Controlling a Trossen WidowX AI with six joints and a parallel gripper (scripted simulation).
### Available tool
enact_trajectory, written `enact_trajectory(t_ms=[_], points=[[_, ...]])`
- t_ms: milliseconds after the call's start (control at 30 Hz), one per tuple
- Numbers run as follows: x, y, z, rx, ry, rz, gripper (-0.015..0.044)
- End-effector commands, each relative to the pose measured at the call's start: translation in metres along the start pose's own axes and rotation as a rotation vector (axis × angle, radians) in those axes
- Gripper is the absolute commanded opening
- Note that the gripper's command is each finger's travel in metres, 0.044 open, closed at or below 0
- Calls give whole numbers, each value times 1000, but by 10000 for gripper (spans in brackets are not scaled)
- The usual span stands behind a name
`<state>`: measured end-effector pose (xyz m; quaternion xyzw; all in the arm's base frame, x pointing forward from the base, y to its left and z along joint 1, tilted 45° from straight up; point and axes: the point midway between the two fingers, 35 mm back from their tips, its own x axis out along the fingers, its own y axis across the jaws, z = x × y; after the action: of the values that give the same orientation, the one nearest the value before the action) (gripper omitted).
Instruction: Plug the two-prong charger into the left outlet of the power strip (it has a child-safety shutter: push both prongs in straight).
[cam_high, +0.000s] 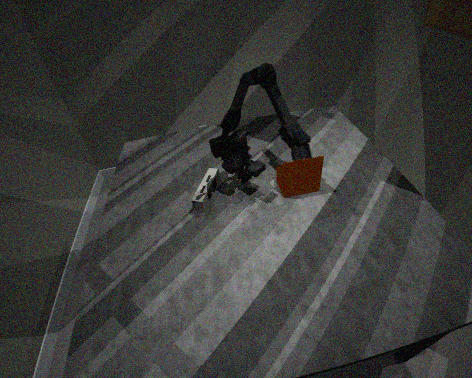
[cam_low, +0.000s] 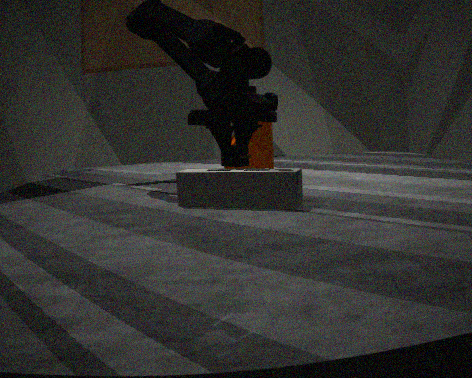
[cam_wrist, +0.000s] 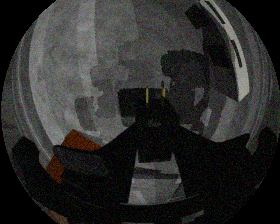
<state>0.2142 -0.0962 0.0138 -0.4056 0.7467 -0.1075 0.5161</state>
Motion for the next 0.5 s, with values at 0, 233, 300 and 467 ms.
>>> enact_trajectory(t_ms=[0, 233, 300, 467], points=[[0, 0, 8, 70, -7, 5, 0], [3, 0, 17, 173, -9, 11, 0], [3, 1, 19, 203, -10, 13, 0], [5, 2, 26, 277, -11, 18, 0]])
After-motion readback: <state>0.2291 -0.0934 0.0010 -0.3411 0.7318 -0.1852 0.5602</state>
